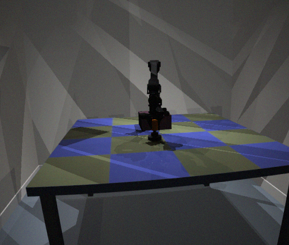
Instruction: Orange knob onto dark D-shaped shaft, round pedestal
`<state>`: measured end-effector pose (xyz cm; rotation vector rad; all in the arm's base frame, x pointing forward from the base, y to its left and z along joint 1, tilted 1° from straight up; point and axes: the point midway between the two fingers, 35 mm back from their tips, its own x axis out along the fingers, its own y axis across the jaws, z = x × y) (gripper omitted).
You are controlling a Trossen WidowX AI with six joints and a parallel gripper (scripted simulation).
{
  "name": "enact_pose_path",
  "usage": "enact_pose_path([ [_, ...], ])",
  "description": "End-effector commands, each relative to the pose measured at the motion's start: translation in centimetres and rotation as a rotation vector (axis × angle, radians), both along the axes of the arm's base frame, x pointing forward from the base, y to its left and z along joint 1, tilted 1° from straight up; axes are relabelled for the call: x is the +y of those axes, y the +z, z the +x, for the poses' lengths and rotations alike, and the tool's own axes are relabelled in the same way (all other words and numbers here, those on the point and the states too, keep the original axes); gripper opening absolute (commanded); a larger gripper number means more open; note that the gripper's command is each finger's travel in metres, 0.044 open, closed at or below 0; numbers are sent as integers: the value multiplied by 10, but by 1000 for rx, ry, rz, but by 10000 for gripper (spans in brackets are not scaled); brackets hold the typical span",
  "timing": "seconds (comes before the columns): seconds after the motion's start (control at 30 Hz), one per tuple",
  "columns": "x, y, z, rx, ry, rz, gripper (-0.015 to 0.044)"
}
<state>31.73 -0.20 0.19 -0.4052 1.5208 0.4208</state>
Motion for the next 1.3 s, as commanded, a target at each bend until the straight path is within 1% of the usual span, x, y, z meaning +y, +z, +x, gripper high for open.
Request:
enact_pose_path([
  [0.0, -1, 3, 1, -5, 5, -4, 0],
  [0.2, 0, 5, -1, -5, 31, -4, 0],
  [0.4, -1, 4, -4, -6, 212, -6, 0],
  [1.27, -1, 0, 1, -7, 214, -6, 0],
])
